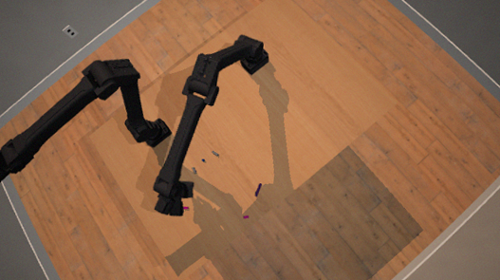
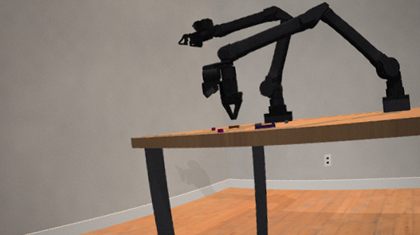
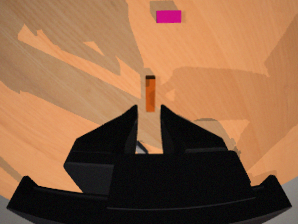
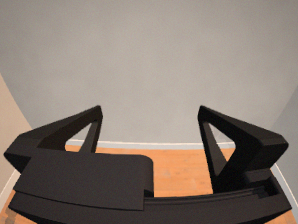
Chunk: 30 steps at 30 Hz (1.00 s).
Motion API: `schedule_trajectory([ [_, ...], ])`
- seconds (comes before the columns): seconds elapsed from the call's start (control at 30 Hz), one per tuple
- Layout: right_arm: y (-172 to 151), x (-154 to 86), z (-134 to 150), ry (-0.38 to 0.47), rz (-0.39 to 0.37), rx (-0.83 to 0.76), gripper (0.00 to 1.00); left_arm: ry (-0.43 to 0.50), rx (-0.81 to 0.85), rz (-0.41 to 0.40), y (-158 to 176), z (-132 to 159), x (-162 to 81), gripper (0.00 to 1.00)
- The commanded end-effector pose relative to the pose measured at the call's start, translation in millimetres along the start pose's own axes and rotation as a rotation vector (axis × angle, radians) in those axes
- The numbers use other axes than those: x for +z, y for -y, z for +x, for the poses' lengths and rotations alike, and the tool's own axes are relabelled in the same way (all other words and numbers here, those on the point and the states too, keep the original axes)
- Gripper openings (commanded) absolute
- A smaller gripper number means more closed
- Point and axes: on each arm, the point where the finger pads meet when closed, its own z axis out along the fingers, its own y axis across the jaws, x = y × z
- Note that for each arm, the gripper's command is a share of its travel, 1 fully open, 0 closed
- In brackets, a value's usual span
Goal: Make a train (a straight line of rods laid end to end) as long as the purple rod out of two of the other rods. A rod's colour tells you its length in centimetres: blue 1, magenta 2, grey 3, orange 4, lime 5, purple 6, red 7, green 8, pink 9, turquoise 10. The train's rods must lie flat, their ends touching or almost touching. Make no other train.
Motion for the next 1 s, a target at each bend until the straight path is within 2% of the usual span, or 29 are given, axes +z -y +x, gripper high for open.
schedule_trajectory([
  [0.0, 7, -9, -19, 0.045, 0.014, 0.009, 1.0, 0.032, -0.009, 0.013, 6, -4, -8, 0.23],
  [0.1, 7, -9, -19, 0.045, 0.014, 0.009, 1.0, 0.018, -0.009, 0.007, 6, -5, 10, 0.23],
  [0.17, 7, -9, -19, 0.045, 0.014, 0.009, 1.0, 0.018, -0.009, 0.007, 6, -5, 10, 0.23],
  [0.2, 7, -9, -19, 0.045, 0.014, 0.009, 1.0, 0.044, -0.009, 0.019, 7, -7, -12, 0.23],
  [0.27, 7, -9, -19, 0.045, 0.014, 0.009, 1.0, 0.057, -0.009, 0.025, 11, -14, -11, 0.23],
  [0.43, 7, -9, -19, 0.045, 0.014, 0.009, 1.0, 0.018, -0.009, 0.007, 6, -5, 16, 0.23],
  [0.6, 7, -9, -19, 0.045, 0.014, 0.009, 1.0, 0.047, -0.009, 0.02, 9, -11, 0, 0.23],
  [0.97, 7, -9, -19, 0.045, 0.014, 0.009, 1.0, 0.039, -0.009, 0.017, 8, -9, 3, 0.23],
])
